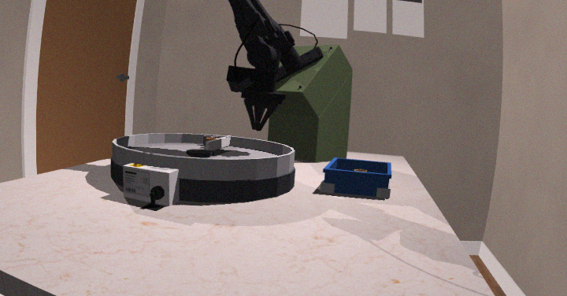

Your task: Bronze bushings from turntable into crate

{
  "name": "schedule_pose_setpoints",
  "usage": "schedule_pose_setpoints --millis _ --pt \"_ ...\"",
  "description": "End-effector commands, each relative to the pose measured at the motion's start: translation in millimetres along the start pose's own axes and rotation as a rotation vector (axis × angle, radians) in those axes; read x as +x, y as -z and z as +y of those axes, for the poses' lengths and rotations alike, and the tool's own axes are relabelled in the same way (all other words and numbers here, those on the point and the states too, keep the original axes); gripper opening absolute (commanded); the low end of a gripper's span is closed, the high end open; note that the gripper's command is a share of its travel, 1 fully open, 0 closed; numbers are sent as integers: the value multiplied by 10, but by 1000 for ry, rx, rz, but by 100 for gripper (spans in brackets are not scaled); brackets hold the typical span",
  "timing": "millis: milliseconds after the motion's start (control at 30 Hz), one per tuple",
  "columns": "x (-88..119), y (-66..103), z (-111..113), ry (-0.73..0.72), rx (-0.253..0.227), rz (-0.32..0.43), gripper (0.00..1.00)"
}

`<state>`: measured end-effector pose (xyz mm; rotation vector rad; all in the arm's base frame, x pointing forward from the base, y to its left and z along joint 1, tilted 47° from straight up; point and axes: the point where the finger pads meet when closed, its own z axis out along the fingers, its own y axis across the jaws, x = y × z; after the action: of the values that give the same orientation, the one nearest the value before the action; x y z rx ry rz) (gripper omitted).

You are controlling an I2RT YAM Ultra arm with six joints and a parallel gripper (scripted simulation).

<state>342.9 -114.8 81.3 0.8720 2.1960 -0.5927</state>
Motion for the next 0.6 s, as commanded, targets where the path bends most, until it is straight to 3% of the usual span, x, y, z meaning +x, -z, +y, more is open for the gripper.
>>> schedule_pose_setpoints --millis 0,33,100,167,200,267,400,567 --pt "-271 16 -288 129 -128 -8 13" --pt "-516 40 -372 113 -135 -40 13" --pt "-619 26 -598 124 -128 -27 13" --pt "-619 26 -598 124 -128 -27 13" --pt "-591 -72 -664 137 -123 5 13" --pt "-685 -98 -807 137 -123 7 13" --pt "-869 -29 -993 128 -124 -27 13" --pt "-893 -3 -961 138 -137 -34 13"
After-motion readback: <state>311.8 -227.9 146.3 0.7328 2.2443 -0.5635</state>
